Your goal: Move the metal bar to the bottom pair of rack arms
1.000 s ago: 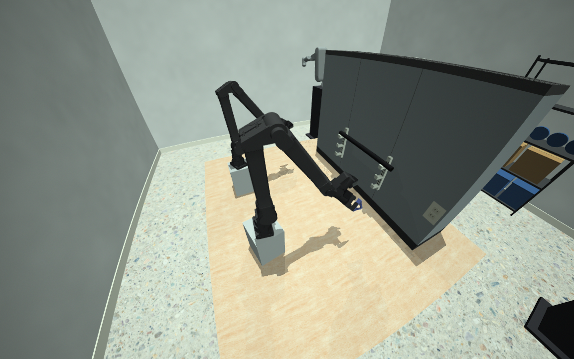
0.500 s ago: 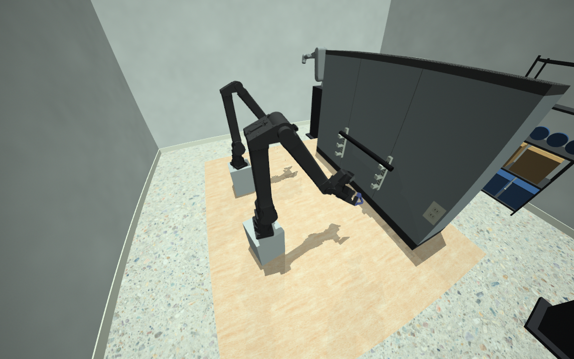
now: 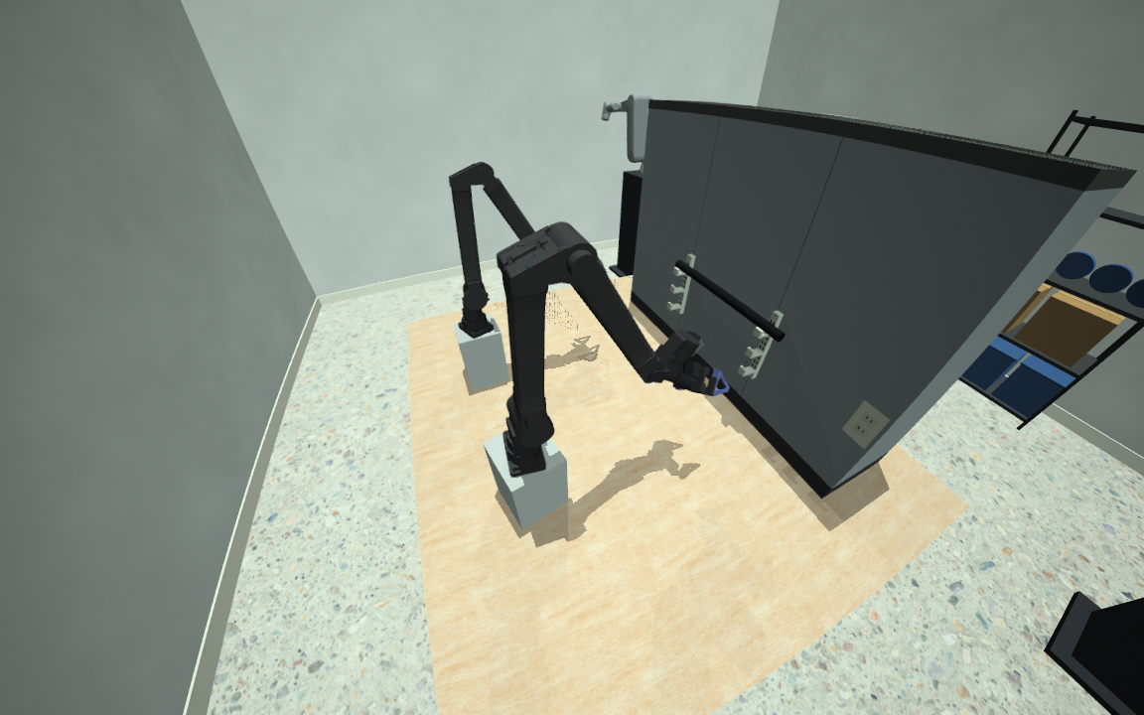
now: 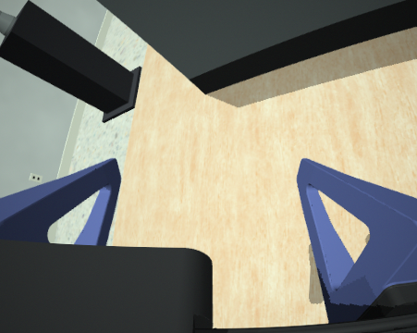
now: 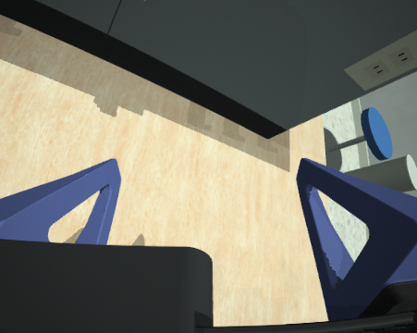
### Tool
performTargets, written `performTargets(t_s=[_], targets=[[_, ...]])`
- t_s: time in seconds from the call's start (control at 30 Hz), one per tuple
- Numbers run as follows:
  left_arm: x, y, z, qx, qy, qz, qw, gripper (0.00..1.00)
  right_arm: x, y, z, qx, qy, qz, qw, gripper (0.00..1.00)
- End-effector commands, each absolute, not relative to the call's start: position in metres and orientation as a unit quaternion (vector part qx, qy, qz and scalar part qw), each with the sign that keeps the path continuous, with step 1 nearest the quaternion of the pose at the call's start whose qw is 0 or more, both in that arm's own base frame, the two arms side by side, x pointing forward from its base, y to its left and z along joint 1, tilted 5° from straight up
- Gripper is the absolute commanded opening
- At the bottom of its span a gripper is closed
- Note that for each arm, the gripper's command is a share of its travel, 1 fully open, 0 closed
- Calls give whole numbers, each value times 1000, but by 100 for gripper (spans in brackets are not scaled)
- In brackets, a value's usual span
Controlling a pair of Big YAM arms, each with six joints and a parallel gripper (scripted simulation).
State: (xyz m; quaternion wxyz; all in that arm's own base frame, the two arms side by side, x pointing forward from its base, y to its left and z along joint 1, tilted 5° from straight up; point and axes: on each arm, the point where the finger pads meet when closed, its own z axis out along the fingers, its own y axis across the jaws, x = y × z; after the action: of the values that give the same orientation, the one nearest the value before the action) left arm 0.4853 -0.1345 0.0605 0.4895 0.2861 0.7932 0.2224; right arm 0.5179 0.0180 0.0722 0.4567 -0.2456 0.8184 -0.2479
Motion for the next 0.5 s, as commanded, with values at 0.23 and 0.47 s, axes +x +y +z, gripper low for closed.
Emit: performTargets(t_s=[0.23, 0.47], targets=[[515, -194, 91, 347, 725, 260, 535, 100, 557, 48, 104, -306, 755, -300, 496, 100], [520, -215, 94, 373, 699, 278, 543, 100, 565, 56, 109, -330, 733, -321, 501, 100]])
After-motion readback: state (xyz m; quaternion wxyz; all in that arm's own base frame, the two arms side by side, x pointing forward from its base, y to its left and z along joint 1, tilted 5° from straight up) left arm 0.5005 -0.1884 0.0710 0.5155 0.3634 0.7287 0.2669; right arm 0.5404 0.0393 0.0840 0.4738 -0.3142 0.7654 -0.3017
